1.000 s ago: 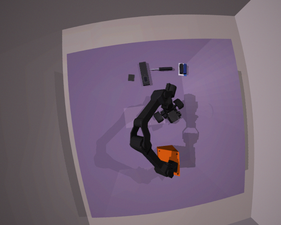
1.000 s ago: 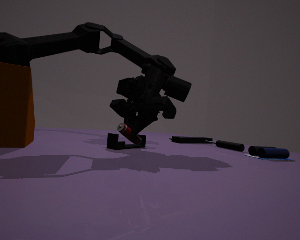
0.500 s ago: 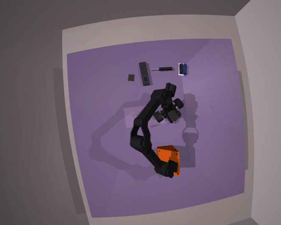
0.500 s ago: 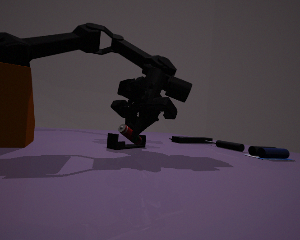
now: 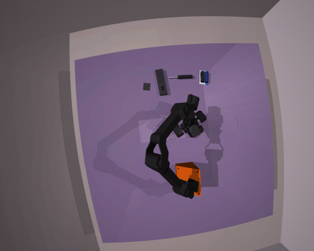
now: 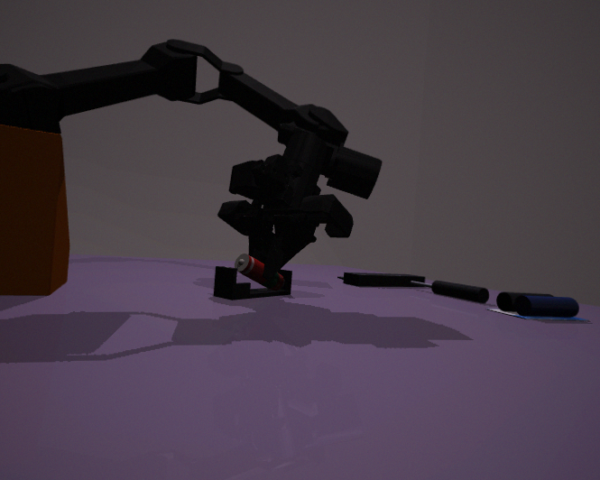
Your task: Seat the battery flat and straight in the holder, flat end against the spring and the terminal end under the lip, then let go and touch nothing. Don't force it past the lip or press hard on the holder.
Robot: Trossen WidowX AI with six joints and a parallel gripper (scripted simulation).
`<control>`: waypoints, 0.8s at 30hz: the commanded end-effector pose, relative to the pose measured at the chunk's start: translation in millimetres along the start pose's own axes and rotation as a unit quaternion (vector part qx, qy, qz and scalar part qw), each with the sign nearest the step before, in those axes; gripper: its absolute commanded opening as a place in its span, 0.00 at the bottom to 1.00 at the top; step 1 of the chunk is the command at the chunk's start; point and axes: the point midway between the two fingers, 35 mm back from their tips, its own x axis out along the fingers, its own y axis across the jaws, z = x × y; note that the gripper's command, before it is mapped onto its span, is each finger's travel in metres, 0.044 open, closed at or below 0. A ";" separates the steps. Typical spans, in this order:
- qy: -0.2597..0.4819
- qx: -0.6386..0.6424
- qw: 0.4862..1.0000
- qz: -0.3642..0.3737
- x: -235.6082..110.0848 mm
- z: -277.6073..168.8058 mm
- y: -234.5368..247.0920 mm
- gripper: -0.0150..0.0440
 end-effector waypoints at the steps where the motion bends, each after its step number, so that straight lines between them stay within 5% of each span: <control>1: 0.021 -0.002 1.000 0.003 1.0 -4.5 0.7 0.38; 24: 0.084 0.002 0.996 0.003 6.8 -1.1 1.5 0.38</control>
